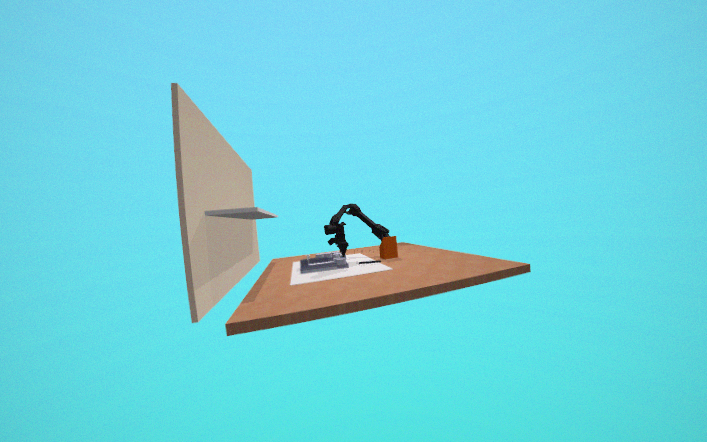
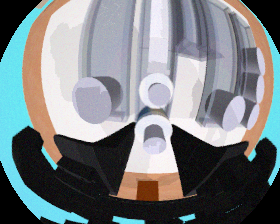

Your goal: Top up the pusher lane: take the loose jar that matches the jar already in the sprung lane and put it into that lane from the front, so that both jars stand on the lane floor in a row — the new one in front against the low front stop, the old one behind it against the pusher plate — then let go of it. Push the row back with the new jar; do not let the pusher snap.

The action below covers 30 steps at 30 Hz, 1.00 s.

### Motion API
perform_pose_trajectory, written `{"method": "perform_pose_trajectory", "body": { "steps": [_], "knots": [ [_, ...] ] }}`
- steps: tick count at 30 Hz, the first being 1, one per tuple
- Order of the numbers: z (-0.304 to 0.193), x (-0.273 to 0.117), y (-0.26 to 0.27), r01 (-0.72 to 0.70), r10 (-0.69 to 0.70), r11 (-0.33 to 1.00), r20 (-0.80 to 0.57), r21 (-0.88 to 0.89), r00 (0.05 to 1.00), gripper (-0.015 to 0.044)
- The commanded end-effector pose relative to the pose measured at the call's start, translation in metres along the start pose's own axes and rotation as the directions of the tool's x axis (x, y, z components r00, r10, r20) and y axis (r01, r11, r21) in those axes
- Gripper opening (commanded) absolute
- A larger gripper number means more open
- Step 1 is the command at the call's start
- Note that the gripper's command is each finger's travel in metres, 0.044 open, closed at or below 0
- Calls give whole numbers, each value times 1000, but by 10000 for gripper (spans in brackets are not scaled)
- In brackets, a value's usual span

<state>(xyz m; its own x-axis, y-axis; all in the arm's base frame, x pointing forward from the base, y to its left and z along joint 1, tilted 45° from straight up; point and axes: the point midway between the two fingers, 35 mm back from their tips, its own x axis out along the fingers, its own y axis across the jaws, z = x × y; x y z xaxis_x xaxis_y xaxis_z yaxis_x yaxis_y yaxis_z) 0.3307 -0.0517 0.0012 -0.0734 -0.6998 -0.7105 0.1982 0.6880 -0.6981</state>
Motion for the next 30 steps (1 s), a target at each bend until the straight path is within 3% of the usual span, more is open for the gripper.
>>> {"method": "perform_pose_trajectory", "body": {
  "steps": [1, 30],
  "knots": [
    [11, -5, -2, 2, -2, 1000, 27, 18, 1000, 0],
    [18, -6, -2, 2, -3, 1000, 27, 18, 1000, 0]
  ]
}}
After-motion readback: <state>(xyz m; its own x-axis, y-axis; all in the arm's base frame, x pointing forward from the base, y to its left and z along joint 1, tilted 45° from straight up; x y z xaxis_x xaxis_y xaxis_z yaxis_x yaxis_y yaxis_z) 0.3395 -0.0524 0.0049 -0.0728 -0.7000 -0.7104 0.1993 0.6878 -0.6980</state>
